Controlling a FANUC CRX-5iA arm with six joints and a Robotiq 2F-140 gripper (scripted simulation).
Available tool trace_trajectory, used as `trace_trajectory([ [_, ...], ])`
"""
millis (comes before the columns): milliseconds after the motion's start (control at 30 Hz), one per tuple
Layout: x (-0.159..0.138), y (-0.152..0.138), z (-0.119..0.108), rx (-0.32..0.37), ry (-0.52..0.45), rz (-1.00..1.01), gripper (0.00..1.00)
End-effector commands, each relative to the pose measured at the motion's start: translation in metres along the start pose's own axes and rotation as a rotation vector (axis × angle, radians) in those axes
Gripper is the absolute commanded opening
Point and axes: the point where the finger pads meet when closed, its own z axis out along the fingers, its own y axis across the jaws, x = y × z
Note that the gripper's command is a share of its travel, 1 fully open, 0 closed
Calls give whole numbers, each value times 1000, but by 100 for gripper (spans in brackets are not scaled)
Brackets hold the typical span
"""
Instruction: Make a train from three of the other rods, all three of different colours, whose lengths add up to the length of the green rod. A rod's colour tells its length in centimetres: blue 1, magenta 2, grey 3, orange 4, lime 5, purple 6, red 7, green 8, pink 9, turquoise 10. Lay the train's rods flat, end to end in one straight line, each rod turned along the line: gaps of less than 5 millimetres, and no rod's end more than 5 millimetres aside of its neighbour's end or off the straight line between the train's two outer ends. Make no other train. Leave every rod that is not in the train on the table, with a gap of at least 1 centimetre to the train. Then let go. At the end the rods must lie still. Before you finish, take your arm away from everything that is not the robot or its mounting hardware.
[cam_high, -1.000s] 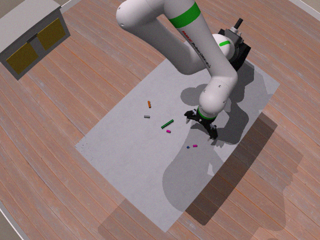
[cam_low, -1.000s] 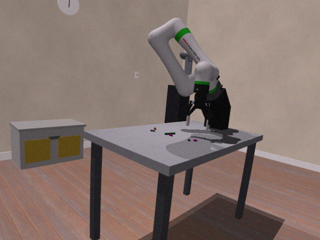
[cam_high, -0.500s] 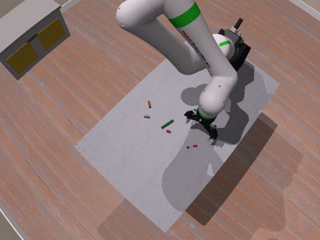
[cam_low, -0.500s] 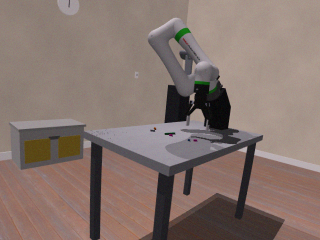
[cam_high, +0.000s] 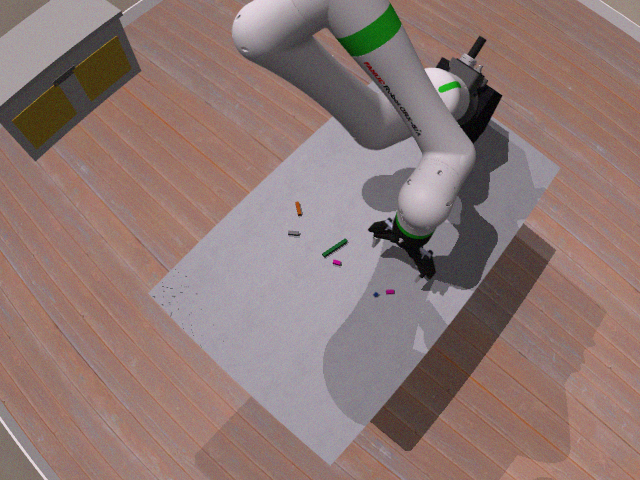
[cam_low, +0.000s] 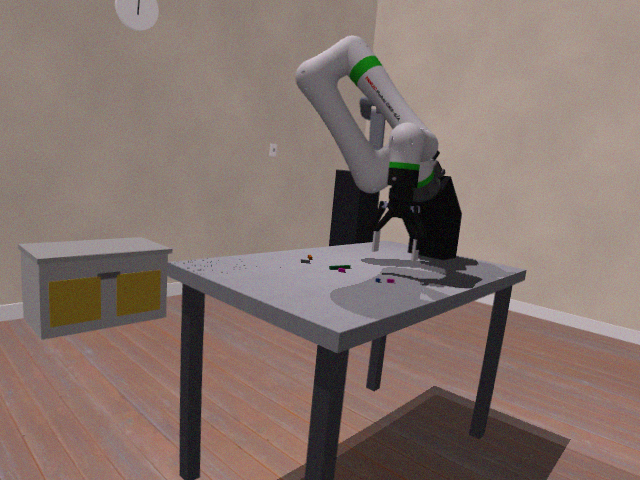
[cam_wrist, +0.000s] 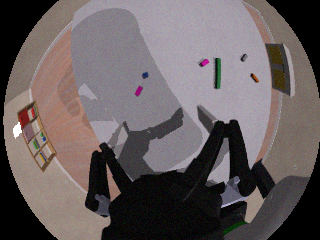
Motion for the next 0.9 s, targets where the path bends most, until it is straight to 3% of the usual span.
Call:
trace_trajectory([
  [0, 0, 0, 0, 0, 0, 0, 100],
  [867, 0, 2, 0, -1, -3, 8, 100],
])
